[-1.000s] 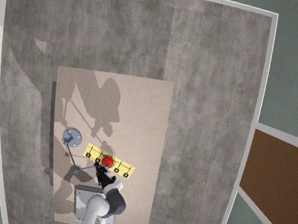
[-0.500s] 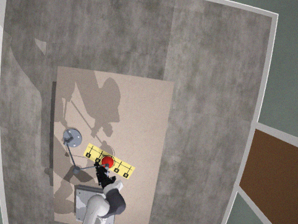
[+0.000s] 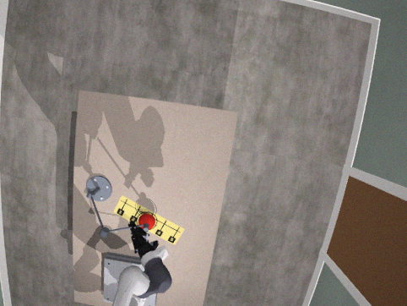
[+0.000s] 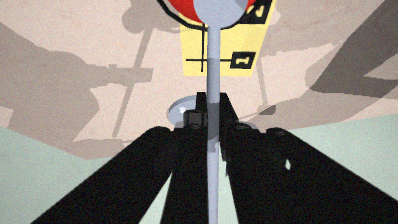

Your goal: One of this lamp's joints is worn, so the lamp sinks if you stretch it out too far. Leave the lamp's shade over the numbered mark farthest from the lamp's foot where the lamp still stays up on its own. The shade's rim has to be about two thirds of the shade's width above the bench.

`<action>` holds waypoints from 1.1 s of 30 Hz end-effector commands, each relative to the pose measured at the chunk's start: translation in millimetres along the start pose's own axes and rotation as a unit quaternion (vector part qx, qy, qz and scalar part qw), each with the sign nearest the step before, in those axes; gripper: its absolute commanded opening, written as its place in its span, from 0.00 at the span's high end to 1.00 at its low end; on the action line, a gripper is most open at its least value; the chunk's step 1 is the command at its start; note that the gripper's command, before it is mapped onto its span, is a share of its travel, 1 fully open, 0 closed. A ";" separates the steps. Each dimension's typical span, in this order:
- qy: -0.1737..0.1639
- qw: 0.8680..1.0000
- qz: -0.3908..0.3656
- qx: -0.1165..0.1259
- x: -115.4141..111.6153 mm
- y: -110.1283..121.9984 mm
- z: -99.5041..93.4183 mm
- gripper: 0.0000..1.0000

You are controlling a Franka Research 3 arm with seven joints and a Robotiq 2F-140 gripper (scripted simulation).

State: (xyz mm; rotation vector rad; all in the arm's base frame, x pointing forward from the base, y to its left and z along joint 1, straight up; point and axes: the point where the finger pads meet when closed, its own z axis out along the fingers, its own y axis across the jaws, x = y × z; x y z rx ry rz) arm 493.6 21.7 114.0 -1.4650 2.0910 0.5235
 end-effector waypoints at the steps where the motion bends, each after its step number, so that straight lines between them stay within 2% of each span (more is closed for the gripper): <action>1: 0.003 1.000 -0.001 0.008 3.5 -5.9 -4.5 0.90; 31: 0.003 1.000 -0.001 0.008 7.2 -10.4 -10.1 0.90; 32: 0.003 1.000 -0.001 0.008 6.7 -9.9 -9.5 0.00; 33: 0.003 1.000 -0.001 0.007 6.3 -9.4 -9.0 0.00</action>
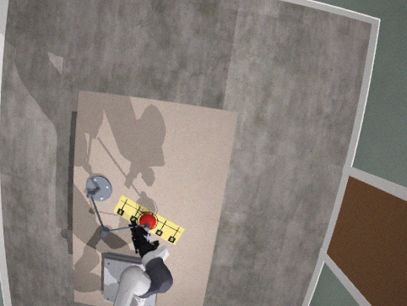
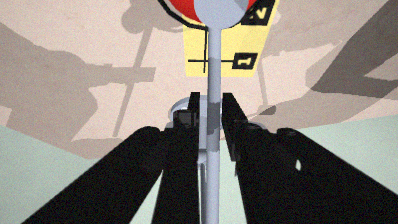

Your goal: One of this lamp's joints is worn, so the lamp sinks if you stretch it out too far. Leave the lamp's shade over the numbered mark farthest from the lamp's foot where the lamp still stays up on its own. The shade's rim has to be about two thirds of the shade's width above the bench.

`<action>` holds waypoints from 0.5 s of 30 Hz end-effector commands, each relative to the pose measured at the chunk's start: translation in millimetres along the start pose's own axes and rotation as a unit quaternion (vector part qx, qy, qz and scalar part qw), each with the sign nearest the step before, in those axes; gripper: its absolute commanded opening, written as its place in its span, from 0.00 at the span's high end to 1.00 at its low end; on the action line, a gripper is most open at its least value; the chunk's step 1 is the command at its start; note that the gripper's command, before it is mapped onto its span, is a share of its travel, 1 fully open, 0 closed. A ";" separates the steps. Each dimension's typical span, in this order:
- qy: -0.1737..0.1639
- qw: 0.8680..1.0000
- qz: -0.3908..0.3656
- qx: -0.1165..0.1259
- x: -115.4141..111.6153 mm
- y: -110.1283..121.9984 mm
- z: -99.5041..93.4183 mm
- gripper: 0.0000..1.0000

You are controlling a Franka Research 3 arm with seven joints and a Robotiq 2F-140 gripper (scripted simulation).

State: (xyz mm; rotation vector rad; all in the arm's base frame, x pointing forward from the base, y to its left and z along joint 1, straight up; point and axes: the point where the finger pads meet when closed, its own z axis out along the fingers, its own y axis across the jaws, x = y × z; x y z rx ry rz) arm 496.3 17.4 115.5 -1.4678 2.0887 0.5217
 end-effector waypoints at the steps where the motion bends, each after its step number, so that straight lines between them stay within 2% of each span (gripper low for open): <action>1: 0.002 1.000 0.001 0.006 4.5 -5.0 -5.4 0.00; 15: 0.000 1.000 0.000 -0.001 -0.7 0.7 0.8 0.00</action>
